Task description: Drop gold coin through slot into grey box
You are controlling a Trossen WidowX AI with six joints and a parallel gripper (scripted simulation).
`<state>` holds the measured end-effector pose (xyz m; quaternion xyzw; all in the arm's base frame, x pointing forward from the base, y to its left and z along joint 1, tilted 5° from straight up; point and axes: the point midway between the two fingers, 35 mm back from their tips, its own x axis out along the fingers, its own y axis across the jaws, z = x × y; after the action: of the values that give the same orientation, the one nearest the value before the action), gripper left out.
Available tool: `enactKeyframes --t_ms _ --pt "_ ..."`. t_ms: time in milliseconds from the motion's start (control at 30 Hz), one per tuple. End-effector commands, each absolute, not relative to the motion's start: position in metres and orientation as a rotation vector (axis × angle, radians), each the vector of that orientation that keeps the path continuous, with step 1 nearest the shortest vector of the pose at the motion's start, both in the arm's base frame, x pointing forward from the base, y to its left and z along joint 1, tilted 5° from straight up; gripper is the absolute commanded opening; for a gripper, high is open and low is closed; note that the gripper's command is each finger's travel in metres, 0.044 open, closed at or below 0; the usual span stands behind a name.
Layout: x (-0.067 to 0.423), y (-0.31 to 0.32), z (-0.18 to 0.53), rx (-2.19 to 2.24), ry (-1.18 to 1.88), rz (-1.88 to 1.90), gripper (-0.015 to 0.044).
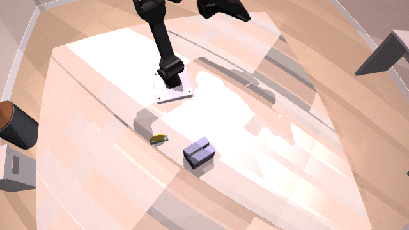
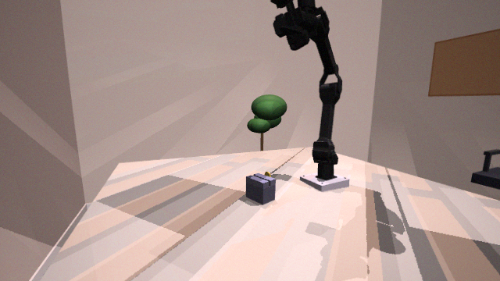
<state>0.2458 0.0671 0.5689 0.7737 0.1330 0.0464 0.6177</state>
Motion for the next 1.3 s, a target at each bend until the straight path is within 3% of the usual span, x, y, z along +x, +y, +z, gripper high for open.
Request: enactKeyframes --t_ms 0,267,600,967,1267 --pt "0.247 0.066 0.567 1.776 0.307 0.097 0.0374" --pt "0.303 0.021 0.462 1.590 0.383 -0.306 0.0164" --pt "0.306 -0.060 0.309 1.373 0.607 -0.795 0.0161" --pt "0.220 -0.118 0.160 1.228 1.012 -1.207 0.0161" --pt "0.210 -0.117 0.127 1.221 1.074 -1.246 0.0161"
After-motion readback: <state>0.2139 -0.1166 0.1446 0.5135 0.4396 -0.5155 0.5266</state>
